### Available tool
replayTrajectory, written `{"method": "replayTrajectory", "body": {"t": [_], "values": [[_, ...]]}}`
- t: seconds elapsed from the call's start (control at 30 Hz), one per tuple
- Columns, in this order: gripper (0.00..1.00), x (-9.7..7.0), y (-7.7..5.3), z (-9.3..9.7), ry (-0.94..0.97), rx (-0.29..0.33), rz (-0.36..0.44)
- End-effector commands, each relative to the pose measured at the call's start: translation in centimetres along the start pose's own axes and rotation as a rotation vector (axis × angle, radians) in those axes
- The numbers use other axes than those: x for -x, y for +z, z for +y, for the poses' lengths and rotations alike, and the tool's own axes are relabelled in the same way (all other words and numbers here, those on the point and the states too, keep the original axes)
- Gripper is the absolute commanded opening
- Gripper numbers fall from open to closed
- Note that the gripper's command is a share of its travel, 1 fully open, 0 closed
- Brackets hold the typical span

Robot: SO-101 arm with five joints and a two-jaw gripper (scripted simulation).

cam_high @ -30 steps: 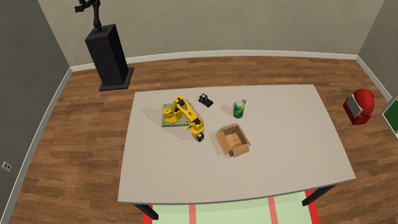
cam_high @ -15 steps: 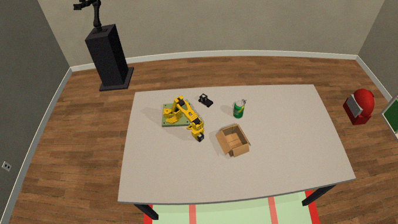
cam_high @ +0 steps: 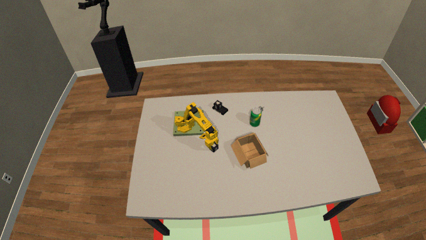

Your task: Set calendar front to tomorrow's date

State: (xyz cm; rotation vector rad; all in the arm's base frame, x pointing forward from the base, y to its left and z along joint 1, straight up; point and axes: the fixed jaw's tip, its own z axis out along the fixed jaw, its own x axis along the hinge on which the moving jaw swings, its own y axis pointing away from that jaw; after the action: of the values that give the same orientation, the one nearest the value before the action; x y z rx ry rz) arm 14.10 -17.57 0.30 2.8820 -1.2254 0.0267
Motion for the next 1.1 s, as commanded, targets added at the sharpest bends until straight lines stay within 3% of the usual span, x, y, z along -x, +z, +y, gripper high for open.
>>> {"method": "replayTrajectory", "body": {"t": [0.0, 0.6, 1.07], "values": [[0.33, 0.5, 0.5, 0.2, 0.001, -0.003, -0.025], [0.36, 0.4, 0.3, 0.2, 0.001, -0.003, -0.025], [0.36, 0.1, -3.2, 0.2, 0.001, -0.003, -0.025]]}}
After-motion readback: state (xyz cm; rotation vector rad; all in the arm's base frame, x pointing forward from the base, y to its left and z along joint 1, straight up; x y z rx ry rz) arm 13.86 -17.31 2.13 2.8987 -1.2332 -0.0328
